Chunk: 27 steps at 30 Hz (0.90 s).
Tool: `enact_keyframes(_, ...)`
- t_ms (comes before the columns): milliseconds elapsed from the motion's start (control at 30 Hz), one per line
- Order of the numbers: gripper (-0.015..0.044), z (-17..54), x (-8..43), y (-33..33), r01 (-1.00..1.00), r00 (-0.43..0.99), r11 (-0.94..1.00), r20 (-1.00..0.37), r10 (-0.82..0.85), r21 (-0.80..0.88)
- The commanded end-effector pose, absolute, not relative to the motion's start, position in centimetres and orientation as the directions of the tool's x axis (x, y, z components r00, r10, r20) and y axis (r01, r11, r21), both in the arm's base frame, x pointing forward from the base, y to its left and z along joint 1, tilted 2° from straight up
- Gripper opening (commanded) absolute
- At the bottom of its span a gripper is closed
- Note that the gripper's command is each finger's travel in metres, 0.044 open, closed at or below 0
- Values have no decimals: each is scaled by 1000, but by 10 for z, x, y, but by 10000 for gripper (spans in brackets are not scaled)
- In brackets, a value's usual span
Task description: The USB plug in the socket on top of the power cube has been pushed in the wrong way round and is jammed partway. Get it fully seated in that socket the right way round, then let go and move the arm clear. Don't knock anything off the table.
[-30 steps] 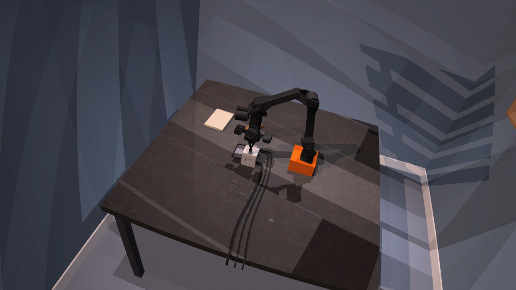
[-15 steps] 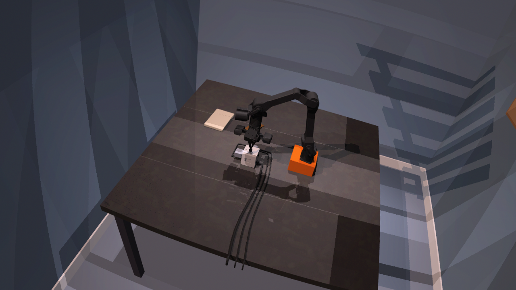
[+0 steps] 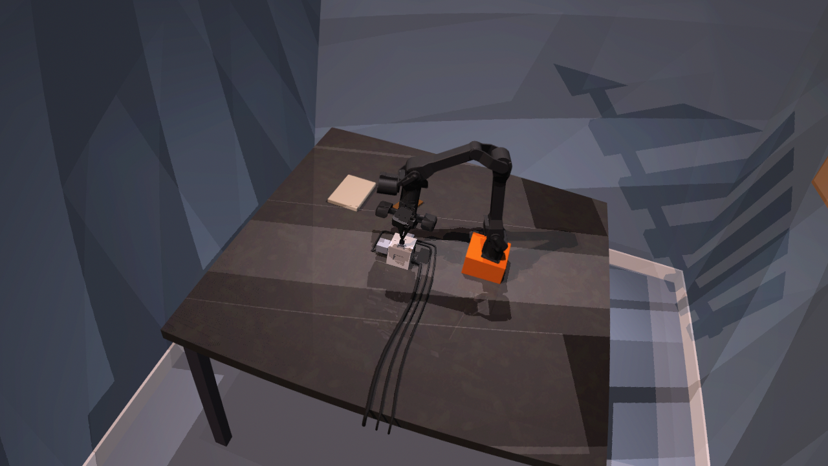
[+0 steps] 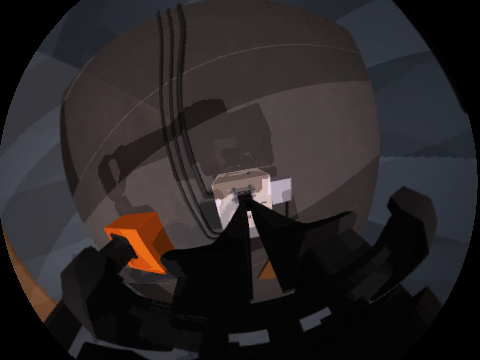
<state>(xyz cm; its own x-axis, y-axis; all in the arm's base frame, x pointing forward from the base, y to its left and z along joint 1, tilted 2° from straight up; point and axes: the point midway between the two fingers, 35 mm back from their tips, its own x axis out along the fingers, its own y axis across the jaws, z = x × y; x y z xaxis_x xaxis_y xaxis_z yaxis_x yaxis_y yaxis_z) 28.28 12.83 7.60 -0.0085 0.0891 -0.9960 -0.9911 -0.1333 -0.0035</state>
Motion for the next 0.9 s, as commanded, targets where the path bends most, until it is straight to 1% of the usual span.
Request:
enact_keyframes(0,0,75,283,129,-990,-10,-139,-996,92,-3)
enact_keyframes(867,0,72,283,129,-990,-10,-139,-996,92,-3)
